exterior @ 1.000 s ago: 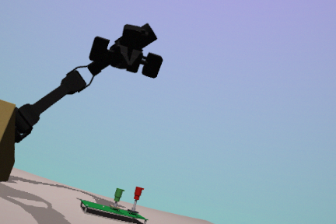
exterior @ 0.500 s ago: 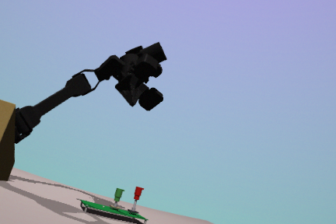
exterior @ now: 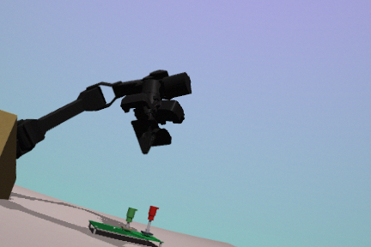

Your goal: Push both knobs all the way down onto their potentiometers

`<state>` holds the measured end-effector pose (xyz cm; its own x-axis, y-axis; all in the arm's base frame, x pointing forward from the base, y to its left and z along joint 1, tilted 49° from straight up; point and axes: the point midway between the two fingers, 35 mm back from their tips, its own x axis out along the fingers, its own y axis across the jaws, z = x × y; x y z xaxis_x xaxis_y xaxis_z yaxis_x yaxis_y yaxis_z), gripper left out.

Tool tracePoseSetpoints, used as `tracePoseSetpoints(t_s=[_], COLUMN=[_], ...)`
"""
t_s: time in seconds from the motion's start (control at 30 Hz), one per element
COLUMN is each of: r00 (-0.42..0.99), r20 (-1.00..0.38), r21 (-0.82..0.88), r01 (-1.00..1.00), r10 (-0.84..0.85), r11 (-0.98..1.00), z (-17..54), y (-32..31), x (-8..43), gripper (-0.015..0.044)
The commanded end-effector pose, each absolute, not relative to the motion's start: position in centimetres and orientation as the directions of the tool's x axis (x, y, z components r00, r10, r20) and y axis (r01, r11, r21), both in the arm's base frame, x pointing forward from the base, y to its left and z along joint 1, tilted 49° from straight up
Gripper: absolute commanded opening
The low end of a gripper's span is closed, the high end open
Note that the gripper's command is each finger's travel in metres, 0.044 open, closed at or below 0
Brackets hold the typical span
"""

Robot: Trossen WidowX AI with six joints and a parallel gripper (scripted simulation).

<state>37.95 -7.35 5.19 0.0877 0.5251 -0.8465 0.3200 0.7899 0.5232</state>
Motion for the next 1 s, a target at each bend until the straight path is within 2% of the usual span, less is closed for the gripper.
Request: tracePoseSetpoints(t_s=[0.0,0.47,0.97], r00=[0.043,-0.108,-0.115], r20=[-0.81,-0.668,-0.66], r21=[0.58,0.742,0.749], r01=[0.2,-0.17,-0.186], r10=[0.584,0.736,0.742], r11=[0.79,0.649,0.637], z=[5.0,5.1,3.8], y=[-5.0,2.5,4.3], x=[38.0,37.2,36.9], gripper=[0.0,0.0,0.0])
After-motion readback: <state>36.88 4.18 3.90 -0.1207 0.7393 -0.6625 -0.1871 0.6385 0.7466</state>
